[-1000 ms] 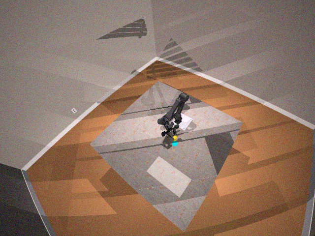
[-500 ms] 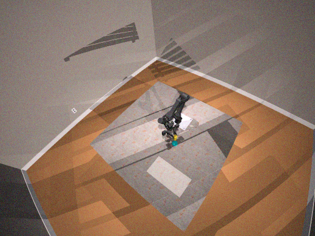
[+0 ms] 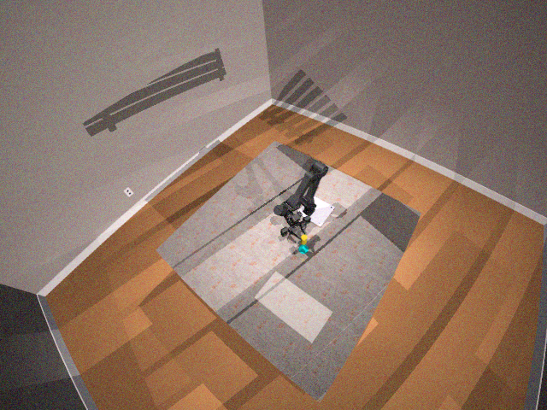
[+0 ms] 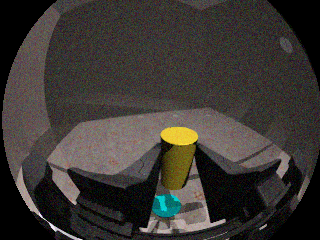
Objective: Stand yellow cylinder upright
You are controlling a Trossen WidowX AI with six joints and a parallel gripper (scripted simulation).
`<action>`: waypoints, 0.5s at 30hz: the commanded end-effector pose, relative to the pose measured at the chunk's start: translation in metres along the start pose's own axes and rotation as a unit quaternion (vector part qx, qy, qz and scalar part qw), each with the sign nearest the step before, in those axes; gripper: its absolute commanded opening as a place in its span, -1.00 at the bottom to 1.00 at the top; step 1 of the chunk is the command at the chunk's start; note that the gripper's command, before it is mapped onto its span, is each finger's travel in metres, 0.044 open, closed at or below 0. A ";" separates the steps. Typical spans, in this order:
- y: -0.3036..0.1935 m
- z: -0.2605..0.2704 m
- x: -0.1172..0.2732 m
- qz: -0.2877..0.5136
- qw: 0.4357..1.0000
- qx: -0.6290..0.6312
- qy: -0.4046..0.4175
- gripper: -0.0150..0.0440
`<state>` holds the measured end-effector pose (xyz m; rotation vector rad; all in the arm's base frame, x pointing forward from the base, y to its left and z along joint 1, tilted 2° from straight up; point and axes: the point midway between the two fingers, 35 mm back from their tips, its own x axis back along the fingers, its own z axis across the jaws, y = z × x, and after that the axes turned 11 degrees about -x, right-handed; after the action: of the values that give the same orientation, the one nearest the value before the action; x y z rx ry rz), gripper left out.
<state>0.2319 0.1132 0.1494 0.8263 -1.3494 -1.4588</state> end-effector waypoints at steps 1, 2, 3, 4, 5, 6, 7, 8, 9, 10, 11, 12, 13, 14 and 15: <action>-0.010 -0.003 -0.001 -0.001 1.000 -0.005 0.003 -0.14; -0.012 -0.004 -0.002 -0.001 1.000 -0.005 0.003 -0.14; -0.015 -0.005 -0.002 -0.001 1.000 -0.005 0.003 -0.14; -0.017 -0.006 -0.002 -0.001 1.000 -0.005 0.003 -0.14; -0.020 -0.007 -0.003 -0.001 1.000 -0.005 0.003 -0.14; -0.022 -0.008 -0.003 -0.001 1.000 -0.005 0.003 -0.14; -0.025 -0.008 -0.003 -0.001 1.000 -0.005 0.003 -0.14; -0.027 -0.009 -0.004 0.000 1.000 -0.005 0.003 -0.14; -0.030 -0.010 -0.004 0.000 1.000 -0.005 0.003 -0.14; -0.032 -0.010 -0.004 0.000 1.000 -0.005 0.003 -0.14; -0.035 -0.011 -0.004 0.000 1.000 -0.005 0.003 -0.14; -0.037 -0.011 -0.004 0.000 1.000 -0.005 0.003 -0.14; -0.040 -0.012 -0.005 0.000 1.000 -0.005 0.003 -0.14; -0.042 -0.012 -0.005 0.000 1.000 -0.005 0.003 -0.14; -0.045 -0.012 -0.005 0.000 1.000 -0.005 0.003 -0.14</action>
<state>0.2374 0.1111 0.1104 0.8159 -1.3380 -1.4655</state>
